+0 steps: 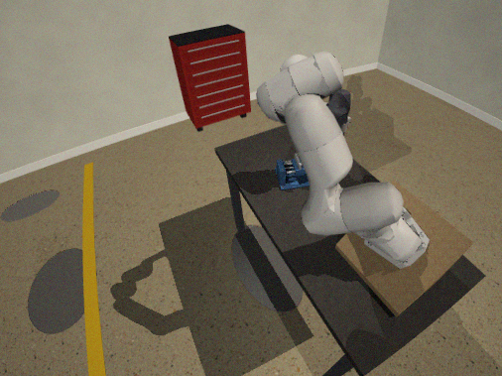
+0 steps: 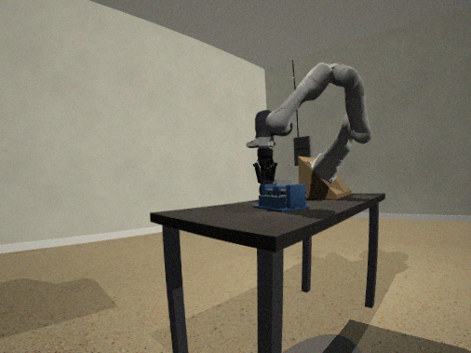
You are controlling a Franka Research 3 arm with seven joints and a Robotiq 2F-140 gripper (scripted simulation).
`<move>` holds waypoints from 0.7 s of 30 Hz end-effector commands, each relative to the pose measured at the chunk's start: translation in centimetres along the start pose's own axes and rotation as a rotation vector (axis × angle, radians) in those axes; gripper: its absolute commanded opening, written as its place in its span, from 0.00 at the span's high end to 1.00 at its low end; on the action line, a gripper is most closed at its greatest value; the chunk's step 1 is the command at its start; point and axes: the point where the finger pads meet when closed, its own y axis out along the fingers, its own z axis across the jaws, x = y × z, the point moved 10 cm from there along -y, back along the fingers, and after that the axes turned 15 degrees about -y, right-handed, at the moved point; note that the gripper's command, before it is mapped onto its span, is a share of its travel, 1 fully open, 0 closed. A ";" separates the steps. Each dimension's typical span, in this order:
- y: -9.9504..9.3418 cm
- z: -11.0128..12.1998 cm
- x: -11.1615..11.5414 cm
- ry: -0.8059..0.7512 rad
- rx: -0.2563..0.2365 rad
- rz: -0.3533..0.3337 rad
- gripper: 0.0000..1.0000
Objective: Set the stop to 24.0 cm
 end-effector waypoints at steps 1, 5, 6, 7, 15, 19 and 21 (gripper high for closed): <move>-0.2 0.4 0.0 -0.005 -0.002 -0.002 0.96; -0.8 0.9 0.1 -0.005 -0.002 -0.002 0.96; -1.0 1.0 0.1 -0.005 -0.002 -0.002 0.96; -1.2 1.1 0.2 -0.005 -0.002 -0.002 0.96; -3.1 1.3 0.2 -0.005 -0.002 -0.002 0.96; -3.8 1.1 0.2 -0.005 -0.002 -0.002 0.96; -4.3 0.8 0.1 -0.005 -0.002 -0.002 0.96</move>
